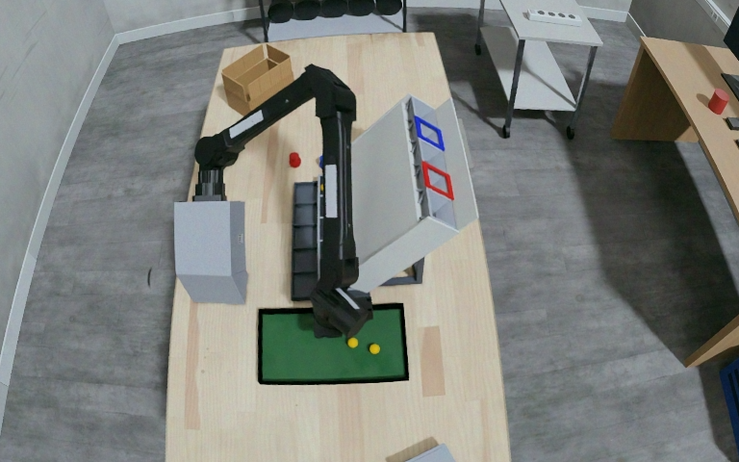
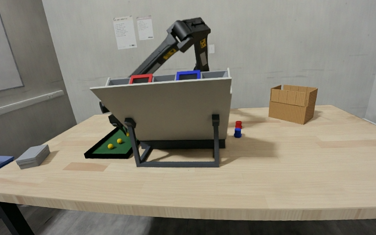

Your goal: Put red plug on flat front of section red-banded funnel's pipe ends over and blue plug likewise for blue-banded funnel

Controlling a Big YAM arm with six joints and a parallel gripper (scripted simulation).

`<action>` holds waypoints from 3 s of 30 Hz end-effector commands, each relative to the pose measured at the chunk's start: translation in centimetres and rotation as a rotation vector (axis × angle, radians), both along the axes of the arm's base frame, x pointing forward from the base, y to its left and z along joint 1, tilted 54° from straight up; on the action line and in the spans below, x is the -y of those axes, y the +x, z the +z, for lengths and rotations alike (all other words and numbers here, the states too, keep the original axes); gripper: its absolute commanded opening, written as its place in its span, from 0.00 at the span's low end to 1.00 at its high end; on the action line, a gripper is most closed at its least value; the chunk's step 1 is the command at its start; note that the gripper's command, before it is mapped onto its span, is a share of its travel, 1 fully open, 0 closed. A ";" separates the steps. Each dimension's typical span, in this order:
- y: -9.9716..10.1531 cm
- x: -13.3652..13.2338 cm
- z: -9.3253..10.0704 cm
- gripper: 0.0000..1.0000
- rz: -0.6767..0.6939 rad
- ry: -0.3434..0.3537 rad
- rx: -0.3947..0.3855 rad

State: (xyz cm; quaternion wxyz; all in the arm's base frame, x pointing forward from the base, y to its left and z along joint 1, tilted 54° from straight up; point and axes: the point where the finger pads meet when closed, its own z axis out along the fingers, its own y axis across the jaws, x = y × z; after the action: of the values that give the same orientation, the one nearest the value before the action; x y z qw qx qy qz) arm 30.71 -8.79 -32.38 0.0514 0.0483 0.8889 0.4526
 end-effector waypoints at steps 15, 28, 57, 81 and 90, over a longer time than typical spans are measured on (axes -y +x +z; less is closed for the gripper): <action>-0.2 11.3 7.4 0.00 -0.036 -0.022 0.049; -0.1 11.3 7.4 0.00 -0.056 -0.011 0.005; -0.1 11.5 7.4 0.00 -0.066 -0.003 0.011; -0.1 11.6 7.4 0.00 -0.063 0.000 0.009; 0.2 11.9 7.3 0.00 -0.035 -0.018 0.015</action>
State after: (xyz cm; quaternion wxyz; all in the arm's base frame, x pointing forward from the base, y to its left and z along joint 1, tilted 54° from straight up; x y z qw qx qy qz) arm 29.28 -18.96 -24.82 0.0548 0.0752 0.8844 0.4574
